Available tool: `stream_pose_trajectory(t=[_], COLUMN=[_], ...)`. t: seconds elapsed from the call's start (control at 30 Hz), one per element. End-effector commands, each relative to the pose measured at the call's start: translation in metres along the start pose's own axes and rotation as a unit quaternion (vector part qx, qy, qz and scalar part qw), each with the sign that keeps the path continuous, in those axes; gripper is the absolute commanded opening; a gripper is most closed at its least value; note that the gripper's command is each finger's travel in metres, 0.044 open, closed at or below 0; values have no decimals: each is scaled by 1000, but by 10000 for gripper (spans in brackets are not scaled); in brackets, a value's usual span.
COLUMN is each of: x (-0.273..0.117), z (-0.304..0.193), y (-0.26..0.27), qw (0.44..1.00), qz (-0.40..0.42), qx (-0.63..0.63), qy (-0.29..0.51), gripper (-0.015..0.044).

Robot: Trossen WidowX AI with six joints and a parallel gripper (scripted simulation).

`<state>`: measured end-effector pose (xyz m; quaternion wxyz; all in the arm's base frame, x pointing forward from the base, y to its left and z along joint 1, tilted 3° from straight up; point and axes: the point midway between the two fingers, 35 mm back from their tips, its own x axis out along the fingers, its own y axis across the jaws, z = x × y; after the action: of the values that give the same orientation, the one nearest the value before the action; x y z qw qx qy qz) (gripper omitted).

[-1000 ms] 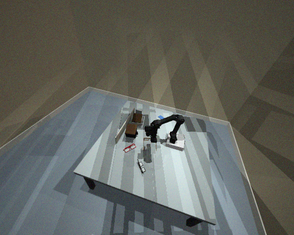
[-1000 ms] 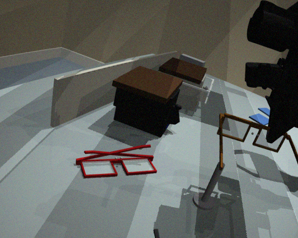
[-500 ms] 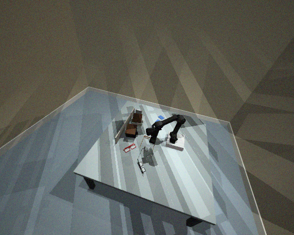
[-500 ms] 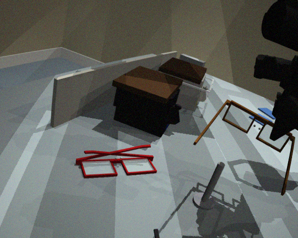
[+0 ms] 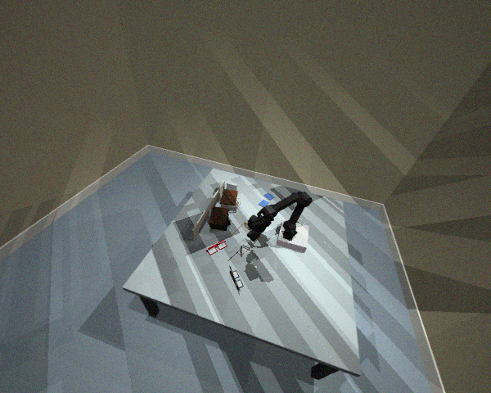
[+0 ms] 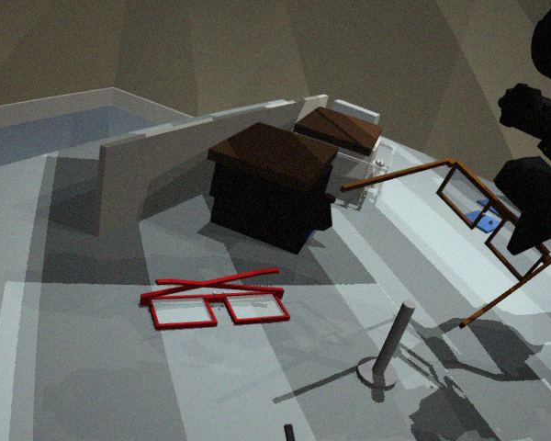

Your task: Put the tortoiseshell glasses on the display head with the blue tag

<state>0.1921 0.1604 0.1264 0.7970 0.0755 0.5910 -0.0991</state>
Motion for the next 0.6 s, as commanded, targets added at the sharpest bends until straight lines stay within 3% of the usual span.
stream_pose_trajectory(t=[0.0, 0.57], x=[-5, -27], z=[-3, -14], y=[1, 11], qw=[998, 956], qz=[1, 53], qx=[56, 273], qy=[-23, -98], gripper=[0, 0])
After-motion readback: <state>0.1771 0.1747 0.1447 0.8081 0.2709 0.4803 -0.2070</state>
